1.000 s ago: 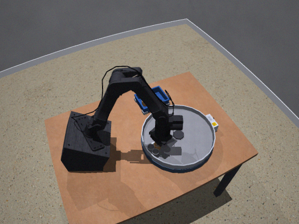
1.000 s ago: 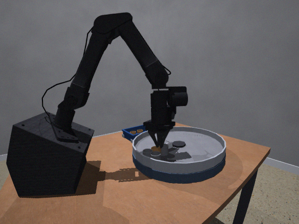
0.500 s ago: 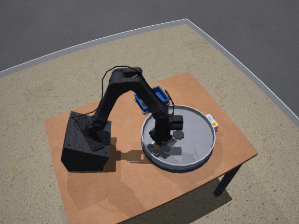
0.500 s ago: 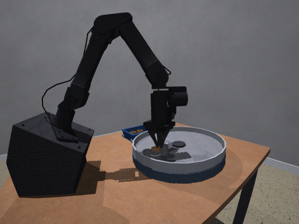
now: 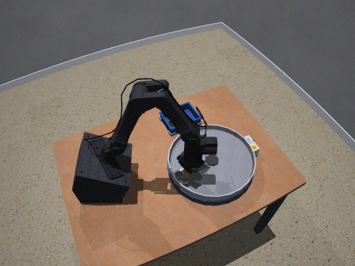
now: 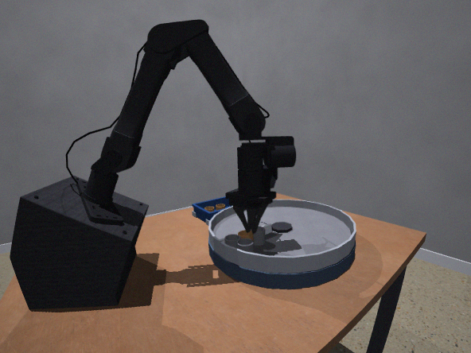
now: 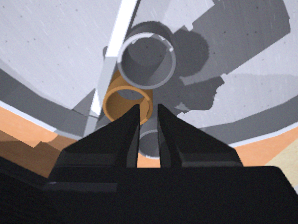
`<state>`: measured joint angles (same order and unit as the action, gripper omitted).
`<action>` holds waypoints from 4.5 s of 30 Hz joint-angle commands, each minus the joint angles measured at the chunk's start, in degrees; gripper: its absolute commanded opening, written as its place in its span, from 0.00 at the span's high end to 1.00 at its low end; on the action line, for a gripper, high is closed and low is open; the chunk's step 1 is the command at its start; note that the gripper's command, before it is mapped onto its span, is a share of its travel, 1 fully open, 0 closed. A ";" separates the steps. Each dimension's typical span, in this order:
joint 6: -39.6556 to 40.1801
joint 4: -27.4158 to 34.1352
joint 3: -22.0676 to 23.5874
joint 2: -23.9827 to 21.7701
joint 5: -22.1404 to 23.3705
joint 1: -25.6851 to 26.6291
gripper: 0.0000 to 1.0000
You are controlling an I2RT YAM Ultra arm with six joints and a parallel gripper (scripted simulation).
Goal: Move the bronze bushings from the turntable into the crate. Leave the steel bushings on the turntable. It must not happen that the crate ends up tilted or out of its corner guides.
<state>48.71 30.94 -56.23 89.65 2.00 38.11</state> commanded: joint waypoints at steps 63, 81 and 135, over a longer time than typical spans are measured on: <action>-0.62 -5.41 1.62 2.81 0.59 -0.34 0.85; -0.61 -5.31 1.63 1.45 0.60 -0.33 0.85; -0.57 -4.39 1.64 1.47 0.59 -0.33 1.00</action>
<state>48.60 26.15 -54.94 92.53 1.54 38.04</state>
